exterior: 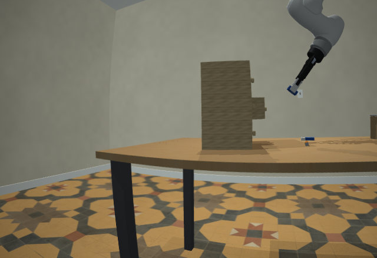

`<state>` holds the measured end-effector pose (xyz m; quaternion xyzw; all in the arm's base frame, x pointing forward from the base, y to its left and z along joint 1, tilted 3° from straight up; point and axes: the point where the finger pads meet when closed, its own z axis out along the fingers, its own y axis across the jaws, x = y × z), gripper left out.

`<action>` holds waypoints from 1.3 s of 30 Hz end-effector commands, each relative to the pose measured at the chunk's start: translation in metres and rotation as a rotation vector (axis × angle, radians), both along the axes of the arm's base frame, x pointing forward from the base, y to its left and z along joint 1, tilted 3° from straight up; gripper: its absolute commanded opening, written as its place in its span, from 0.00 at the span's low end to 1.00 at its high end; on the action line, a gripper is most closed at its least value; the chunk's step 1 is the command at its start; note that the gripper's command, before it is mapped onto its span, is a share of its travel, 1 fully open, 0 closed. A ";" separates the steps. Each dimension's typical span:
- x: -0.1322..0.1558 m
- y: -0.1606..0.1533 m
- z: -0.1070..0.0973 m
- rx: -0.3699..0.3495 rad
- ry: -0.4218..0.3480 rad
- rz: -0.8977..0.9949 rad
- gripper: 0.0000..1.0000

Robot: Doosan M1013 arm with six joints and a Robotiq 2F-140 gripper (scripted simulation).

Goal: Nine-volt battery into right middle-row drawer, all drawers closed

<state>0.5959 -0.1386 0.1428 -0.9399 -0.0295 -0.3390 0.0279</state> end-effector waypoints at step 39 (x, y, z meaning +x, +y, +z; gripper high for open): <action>-0.009 0.001 -0.007 0.054 -0.542 -0.004 0.14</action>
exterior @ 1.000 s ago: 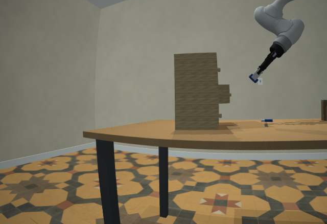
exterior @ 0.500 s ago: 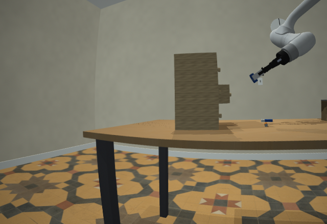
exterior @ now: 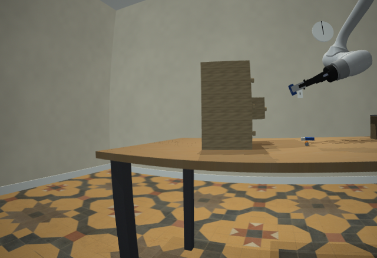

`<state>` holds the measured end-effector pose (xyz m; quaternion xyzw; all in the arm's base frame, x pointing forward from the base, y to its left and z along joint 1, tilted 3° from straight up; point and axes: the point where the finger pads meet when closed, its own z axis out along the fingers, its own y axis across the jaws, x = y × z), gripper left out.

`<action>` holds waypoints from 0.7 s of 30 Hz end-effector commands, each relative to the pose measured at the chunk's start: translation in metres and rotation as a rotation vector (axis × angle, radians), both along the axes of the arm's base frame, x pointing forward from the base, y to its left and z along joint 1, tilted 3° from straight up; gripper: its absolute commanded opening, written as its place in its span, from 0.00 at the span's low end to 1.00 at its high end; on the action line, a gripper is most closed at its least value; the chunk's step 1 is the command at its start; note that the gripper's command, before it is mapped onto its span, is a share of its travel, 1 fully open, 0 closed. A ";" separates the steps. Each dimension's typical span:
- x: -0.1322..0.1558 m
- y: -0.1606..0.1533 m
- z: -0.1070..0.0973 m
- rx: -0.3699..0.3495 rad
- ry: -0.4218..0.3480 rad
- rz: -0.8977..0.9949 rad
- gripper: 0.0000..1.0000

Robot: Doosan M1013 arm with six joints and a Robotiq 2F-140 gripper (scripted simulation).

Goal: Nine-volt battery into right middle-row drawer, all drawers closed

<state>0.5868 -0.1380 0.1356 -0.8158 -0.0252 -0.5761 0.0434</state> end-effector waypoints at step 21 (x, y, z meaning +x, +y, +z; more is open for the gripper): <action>0.003 0.000 0.000 0.001 -0.014 -0.001 0.14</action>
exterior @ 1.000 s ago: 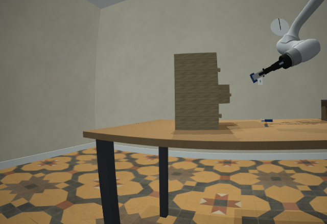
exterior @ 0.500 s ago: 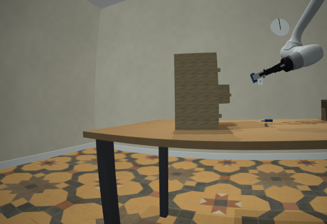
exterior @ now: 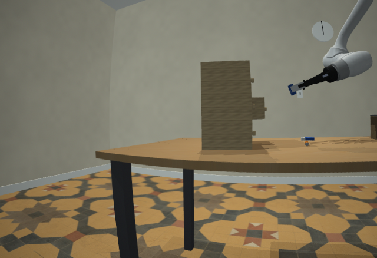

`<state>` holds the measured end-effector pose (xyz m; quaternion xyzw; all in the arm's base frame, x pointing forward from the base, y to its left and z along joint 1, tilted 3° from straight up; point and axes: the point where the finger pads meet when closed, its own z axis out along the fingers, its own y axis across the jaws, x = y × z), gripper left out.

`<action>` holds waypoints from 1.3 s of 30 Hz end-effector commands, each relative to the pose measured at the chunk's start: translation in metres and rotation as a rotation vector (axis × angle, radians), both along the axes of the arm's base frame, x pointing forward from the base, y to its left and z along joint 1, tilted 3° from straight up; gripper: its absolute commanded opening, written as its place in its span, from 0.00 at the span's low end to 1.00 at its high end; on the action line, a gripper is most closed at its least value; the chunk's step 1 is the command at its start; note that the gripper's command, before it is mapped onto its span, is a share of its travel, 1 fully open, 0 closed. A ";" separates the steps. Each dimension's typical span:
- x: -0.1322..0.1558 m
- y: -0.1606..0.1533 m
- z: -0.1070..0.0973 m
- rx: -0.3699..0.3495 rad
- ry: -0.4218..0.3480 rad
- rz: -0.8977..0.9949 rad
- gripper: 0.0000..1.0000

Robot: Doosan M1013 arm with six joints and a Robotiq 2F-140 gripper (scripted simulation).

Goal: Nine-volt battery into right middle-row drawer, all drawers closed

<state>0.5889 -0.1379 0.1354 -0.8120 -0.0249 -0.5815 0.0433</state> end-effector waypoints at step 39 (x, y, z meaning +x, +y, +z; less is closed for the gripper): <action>0.096 0.009 0.002 0.000 0.000 0.000 0.14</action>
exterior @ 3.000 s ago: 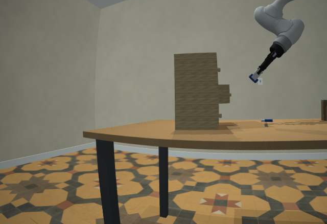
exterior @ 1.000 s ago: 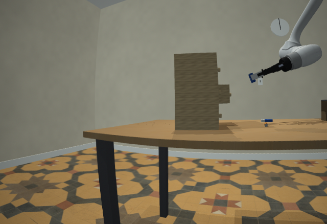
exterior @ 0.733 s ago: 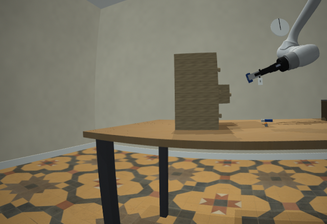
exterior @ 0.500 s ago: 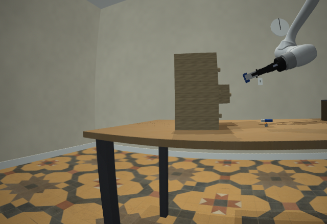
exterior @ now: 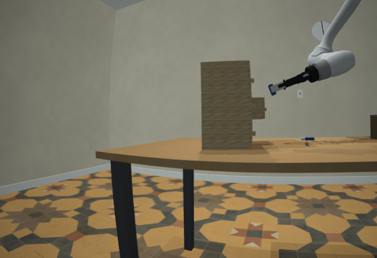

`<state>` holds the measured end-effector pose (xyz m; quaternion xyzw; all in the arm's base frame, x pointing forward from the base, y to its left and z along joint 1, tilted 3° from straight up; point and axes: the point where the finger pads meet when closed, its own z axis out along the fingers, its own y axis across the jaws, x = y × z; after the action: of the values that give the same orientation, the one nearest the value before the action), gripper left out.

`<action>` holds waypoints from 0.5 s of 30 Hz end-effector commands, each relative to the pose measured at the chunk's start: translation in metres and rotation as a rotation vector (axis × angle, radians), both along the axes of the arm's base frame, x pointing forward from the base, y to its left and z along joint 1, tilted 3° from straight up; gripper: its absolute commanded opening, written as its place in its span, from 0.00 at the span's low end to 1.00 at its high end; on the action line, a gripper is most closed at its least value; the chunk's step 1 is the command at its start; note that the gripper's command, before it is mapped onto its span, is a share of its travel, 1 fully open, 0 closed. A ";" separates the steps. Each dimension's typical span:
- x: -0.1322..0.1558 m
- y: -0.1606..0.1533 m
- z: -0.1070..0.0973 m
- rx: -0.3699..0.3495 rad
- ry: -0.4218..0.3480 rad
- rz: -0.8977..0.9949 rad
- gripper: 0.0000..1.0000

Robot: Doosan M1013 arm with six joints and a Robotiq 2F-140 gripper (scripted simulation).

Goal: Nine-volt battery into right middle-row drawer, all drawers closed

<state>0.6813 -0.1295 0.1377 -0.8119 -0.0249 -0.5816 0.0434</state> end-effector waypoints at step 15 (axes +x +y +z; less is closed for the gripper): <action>0.057 0.005 0.001 0.000 0.000 0.000 0.14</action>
<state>0.7334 -0.1248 0.1389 -0.8120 -0.0249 -0.5816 0.0433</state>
